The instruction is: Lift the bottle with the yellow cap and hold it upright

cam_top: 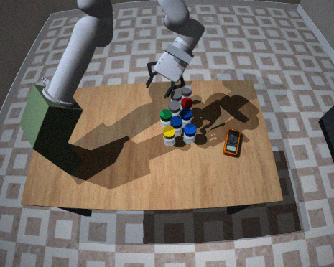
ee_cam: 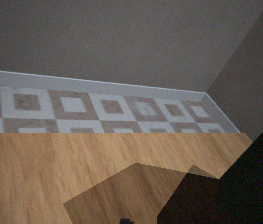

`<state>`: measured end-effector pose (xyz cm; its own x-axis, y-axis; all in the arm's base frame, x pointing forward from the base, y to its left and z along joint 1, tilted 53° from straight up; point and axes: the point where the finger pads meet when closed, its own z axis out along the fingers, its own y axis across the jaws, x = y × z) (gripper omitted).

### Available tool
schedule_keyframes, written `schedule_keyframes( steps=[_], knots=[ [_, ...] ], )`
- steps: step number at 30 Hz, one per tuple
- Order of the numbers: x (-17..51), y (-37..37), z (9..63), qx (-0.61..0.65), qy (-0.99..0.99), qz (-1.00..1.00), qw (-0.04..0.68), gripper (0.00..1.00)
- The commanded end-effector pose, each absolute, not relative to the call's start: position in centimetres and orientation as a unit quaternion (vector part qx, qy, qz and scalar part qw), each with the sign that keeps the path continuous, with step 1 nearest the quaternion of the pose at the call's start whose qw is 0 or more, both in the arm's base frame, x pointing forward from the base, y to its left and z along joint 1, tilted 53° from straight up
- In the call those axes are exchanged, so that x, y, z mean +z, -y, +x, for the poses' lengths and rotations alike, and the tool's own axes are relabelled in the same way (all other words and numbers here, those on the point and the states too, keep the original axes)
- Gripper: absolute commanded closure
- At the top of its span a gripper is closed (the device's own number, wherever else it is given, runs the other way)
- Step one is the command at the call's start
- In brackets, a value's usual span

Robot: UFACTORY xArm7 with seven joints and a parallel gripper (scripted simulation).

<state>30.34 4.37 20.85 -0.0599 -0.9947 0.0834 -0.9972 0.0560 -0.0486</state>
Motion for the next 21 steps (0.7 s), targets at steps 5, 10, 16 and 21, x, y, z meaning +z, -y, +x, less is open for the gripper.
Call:
schedule_keyframes(
  steps=[5, 10, 16, 21],
  knots=[
    [22.1, -5.1, 30.2, 0.035, 0.705, 0.706, -0.053, 0.21],
    [22.9, -5.7, 30.1, 0.030, 0.689, 0.718, -0.094, 0.21],
    [23.8, -6.3, 30.0, 0.025, 0.668, 0.730, -0.143, 0.21],
    [24.6, -6.9, 29.9, 0.021, 0.649, 0.738, -0.184, 0.21]
  ],
)
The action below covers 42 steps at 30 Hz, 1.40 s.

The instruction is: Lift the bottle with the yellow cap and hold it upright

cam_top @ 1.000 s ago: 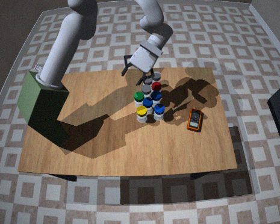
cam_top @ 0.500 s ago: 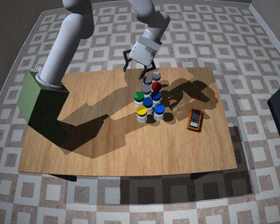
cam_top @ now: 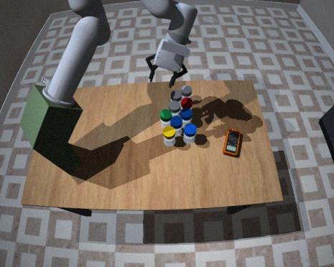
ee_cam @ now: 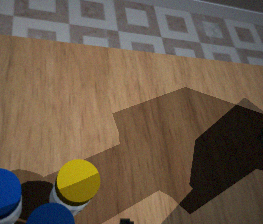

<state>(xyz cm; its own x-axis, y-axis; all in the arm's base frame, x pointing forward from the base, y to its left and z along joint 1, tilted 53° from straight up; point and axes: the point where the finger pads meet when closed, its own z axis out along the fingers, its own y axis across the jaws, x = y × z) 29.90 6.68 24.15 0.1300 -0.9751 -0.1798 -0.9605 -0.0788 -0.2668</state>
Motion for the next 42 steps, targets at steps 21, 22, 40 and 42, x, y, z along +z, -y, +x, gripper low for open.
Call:
schedule_keyframes(
  steps=[21, 22, 40, 42],
  knots=[
    [28.0, -9.5, 29.1, -0.012, -0.556, -0.754, 0.350, 0.21],
    [28.2, -9.6, 29.1, -0.012, -0.551, -0.754, 0.358, 0.21],
    [30.1, -11.1, 28.4, -0.010, -0.493, -0.748, 0.444, 0.21],
    [30.1, -11.1, 28.4, -0.010, -0.492, -0.748, 0.445, 0.21]
  ],
)
